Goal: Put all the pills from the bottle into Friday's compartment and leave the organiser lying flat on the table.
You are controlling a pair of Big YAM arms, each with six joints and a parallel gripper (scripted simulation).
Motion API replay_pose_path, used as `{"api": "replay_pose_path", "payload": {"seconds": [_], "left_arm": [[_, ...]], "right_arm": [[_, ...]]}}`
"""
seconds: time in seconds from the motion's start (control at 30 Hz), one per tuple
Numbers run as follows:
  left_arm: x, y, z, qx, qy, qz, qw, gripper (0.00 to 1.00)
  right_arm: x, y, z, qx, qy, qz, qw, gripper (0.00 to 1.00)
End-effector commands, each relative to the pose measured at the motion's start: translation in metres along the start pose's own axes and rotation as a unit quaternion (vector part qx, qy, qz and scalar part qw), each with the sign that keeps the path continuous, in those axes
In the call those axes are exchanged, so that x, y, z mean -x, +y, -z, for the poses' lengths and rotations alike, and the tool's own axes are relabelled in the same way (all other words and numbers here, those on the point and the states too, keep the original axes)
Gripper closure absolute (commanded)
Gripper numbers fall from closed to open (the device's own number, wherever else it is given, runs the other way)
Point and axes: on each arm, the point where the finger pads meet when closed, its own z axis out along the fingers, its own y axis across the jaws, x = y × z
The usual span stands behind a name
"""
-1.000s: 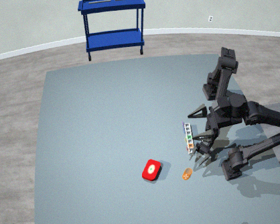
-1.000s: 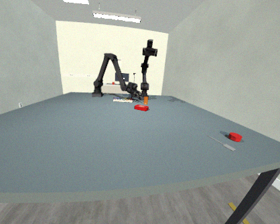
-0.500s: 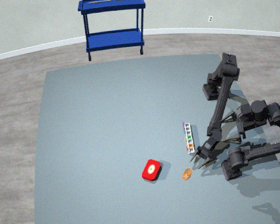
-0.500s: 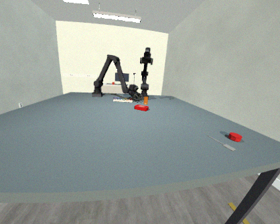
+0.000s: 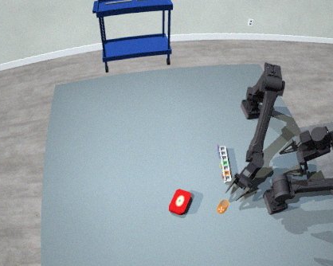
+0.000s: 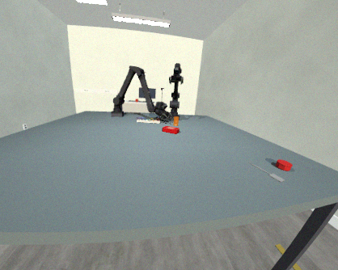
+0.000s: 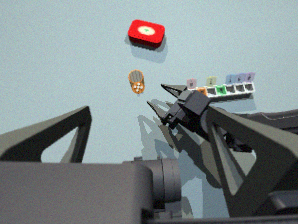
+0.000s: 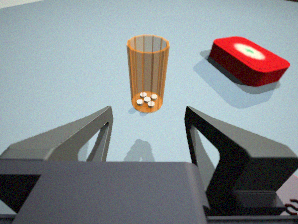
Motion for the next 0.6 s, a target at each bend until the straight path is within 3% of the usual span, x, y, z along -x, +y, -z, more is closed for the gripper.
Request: {"api": "replay_pose_path", "payload": {"seconds": [0.0, 0.4, 0.57], "left_arm": [[0.003, -0.002, 0.007, -0.017, -0.001, 0.005, 1.000, 0.00], [0.006, -0.002, 0.007, -0.017, -0.007, 0.005, 1.000, 0.00], [0.006, -0.002, 0.007, -0.017, -0.007, 0.005, 1.000, 0.00]], "right_arm": [[0.040, 0.008, -0.012, 0.000, -0.041, -0.021, 0.999, 0.34], [0.061, 0.002, -0.026, -0.003, -0.039, -0.020, 0.999, 0.34], [0.037, 0.001, -0.035, -0.004, -0.022, -0.009, 1.000, 0.34]]}}
